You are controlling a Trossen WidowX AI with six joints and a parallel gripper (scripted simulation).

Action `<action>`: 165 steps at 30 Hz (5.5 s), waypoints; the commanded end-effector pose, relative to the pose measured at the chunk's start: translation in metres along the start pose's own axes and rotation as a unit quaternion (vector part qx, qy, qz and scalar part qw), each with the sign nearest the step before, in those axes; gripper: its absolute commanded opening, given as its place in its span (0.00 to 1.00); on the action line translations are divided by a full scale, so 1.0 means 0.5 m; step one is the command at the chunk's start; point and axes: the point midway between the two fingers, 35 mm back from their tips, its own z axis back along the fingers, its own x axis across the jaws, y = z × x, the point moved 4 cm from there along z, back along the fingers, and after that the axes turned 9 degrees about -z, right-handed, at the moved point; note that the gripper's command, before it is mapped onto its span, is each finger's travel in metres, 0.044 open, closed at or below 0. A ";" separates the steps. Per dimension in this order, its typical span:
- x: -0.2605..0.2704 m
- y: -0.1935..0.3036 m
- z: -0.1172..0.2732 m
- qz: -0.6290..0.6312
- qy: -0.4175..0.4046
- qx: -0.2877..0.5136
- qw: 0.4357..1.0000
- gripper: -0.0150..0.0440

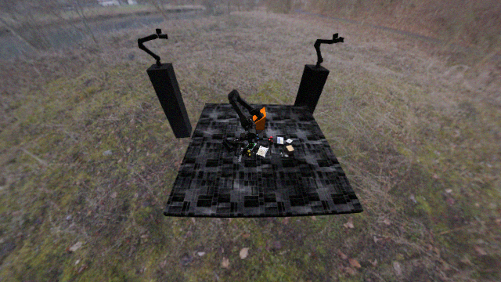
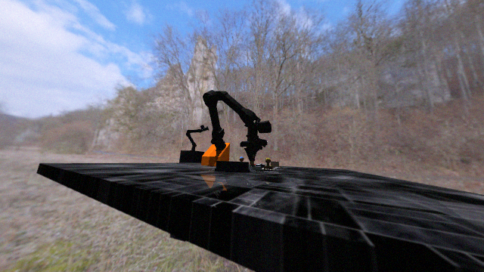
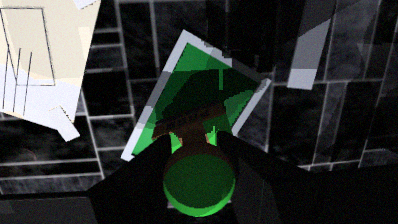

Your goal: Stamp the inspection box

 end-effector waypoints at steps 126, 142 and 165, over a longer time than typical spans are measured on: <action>0.211 -0.067 0.043 0.557 -0.002 -0.001 0.831 0.25; 0.210 -0.067 0.022 0.557 -0.002 -0.002 0.831 0.25; 0.209 -0.065 -0.008 0.557 -0.002 -0.002 0.831 0.25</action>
